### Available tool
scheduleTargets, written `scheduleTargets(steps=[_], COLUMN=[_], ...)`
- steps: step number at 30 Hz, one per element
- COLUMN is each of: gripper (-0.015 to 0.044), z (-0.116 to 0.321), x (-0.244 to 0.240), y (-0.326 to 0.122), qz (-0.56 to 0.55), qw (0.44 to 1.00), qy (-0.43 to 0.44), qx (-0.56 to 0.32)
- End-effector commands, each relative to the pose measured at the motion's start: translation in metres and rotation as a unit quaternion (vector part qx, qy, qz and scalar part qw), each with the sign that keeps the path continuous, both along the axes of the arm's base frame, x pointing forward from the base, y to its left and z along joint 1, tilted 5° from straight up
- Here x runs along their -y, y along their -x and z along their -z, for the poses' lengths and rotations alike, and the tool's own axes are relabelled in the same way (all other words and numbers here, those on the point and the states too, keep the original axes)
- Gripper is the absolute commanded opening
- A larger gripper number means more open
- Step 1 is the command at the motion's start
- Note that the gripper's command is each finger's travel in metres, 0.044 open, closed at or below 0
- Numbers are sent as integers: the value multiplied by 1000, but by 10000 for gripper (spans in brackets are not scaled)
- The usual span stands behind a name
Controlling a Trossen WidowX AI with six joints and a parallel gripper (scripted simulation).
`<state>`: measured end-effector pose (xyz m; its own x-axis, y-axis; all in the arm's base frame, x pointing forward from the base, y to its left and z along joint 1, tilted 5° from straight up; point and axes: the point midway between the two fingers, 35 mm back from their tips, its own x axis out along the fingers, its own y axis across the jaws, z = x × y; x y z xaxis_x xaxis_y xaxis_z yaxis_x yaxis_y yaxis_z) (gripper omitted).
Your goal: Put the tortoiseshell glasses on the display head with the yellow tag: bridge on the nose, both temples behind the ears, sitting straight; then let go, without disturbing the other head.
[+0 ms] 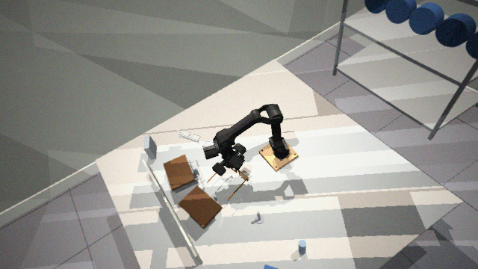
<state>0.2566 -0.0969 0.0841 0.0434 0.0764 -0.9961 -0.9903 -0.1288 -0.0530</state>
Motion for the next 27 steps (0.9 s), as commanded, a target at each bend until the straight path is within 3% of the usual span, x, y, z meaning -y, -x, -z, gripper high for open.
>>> scheduleTargets(steps=[1, 27], gripper=[0, 0], z=[2, 1], x=[-1, -6], y=[0, -28], qz=[2, 3], qw=[1000, 1000], qy=[-3, 1], qx=[-2, 9])
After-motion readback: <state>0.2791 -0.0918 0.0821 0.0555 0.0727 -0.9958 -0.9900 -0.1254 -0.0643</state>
